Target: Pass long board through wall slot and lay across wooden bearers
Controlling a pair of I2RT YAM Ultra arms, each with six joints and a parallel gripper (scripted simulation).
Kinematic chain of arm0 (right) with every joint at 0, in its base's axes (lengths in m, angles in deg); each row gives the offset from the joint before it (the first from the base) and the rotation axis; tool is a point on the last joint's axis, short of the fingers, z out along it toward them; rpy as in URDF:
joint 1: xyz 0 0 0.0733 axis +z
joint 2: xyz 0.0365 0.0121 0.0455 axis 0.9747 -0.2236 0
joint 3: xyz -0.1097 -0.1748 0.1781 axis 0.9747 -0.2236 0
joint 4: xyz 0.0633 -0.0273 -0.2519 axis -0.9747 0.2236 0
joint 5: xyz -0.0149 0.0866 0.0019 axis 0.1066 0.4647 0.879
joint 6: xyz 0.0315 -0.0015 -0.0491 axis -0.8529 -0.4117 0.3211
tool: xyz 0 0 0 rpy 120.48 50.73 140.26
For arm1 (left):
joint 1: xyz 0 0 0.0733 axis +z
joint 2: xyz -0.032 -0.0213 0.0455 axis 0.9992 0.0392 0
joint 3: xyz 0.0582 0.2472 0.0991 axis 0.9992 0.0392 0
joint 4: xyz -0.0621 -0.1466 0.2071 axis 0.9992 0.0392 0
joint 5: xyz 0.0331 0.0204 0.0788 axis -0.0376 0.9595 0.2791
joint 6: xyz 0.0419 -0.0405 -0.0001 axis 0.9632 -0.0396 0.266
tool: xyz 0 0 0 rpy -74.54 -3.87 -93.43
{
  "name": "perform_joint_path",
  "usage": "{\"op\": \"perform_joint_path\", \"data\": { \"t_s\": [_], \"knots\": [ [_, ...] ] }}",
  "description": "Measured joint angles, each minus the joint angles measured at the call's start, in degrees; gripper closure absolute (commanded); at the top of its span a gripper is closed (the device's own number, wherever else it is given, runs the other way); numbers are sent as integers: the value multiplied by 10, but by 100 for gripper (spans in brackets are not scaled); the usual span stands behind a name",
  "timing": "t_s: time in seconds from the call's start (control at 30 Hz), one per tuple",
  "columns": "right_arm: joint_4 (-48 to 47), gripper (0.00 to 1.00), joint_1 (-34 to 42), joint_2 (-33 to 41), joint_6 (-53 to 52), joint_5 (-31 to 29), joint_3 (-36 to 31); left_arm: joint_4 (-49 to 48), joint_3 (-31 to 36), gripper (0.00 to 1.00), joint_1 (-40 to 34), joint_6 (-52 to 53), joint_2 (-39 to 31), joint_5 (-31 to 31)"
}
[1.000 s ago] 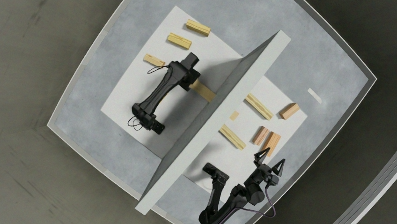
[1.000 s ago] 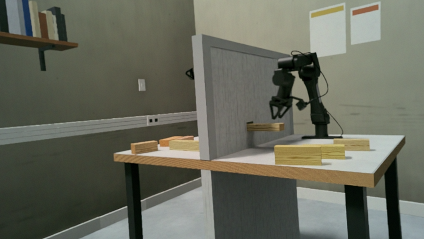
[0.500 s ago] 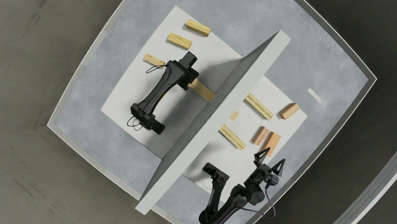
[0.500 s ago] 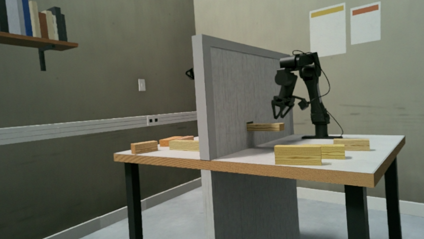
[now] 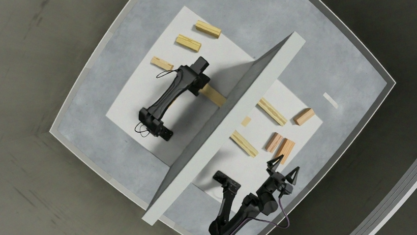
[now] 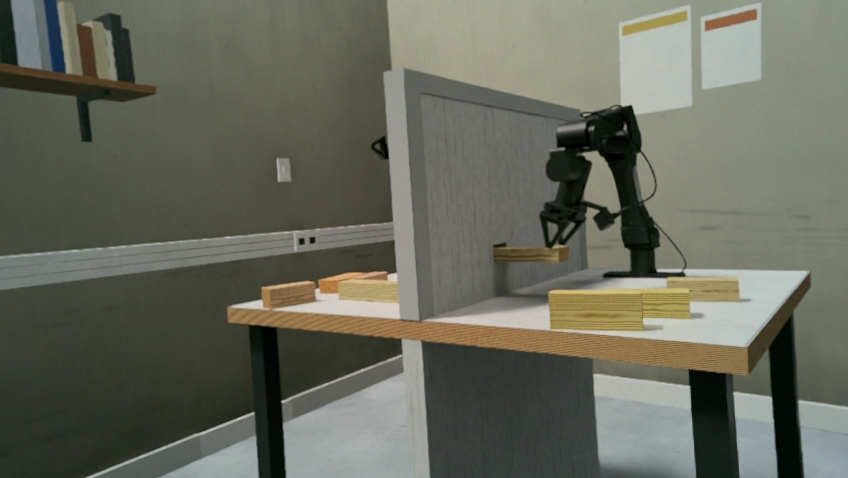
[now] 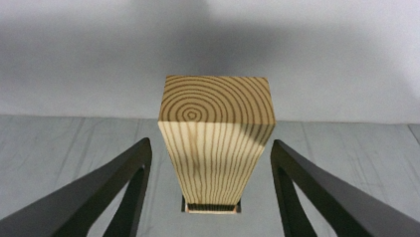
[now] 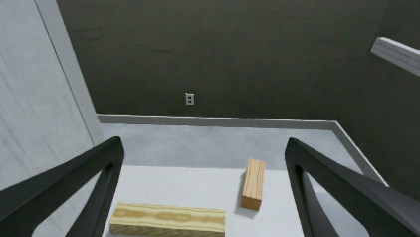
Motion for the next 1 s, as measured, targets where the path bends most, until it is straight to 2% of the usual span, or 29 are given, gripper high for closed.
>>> {"op": "perform_joint_path", "data": {
  "t_s": [0.7, 0.73, 1.0],
  "knots": [
    [0, 0, 0, 0, 0, 0, 0, -67, 56, 27, -17, -17, 3, -1],
    [0, 0, 0, 0, 0, 0, 0, -67, 56, 100, -17, -17, 3, -1],
    [0, 0, 0, 0, 0, 0, 0, -69, 56, 100, -17, -19, 1, -1]
  ]
}}
